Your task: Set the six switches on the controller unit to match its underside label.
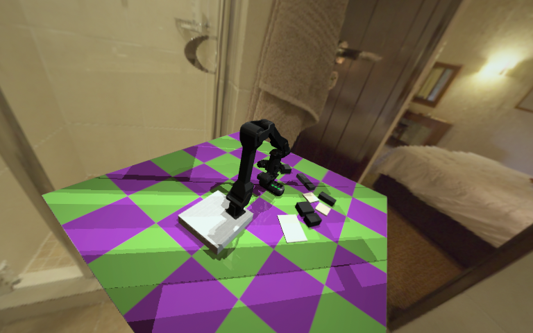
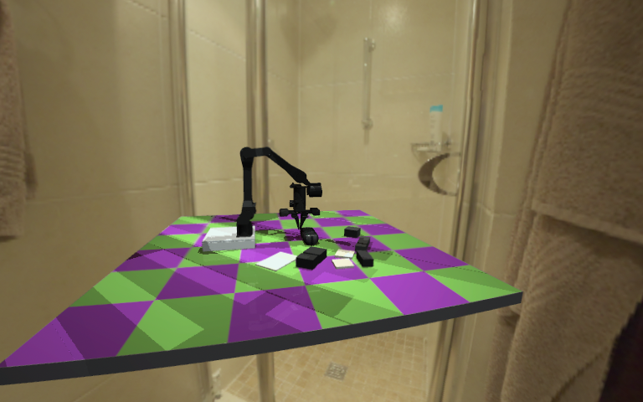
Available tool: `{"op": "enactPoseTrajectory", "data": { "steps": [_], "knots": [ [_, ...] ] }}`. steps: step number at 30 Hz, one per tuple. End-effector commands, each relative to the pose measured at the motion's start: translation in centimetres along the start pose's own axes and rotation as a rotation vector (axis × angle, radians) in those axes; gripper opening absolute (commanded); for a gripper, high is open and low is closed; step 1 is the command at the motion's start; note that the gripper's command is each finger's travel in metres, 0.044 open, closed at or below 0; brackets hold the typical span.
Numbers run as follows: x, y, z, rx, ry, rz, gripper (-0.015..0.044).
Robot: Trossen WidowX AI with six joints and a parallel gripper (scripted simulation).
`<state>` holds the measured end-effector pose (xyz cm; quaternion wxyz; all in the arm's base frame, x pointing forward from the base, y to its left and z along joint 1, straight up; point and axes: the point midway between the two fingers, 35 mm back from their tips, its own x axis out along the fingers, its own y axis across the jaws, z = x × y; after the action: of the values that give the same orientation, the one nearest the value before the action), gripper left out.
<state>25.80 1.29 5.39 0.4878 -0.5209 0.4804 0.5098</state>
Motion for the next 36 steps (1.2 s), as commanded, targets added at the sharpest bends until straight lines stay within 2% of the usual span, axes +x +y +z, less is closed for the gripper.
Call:
{"op": "enactPoseTrajectory", "data": {
  "steps": [1, 17, 19, 23, 28, 36],
  "knots": [
    [0.0, 0.1, 0.1, -0.003, -0.005, -0.005, 0.0],
    [0.0, 0.1, 0.0, 0.0, 0.0, -0.002, 0.0],
    [-0.8, 0.0, 0.0, 0.0, 0.0, -0.002, 0.0052],
    [-4.8, 0.1, 0.0, 0.0, 0.0, -0.002, 0.0158],
    [-5.0, 0.1, 0.0, 0.0, 0.0, -0.002, 0.0289],
    [-5.0, 0.1, 0.0, 0.0, 0.0, -0.002, 0.0079]
  ]
}}
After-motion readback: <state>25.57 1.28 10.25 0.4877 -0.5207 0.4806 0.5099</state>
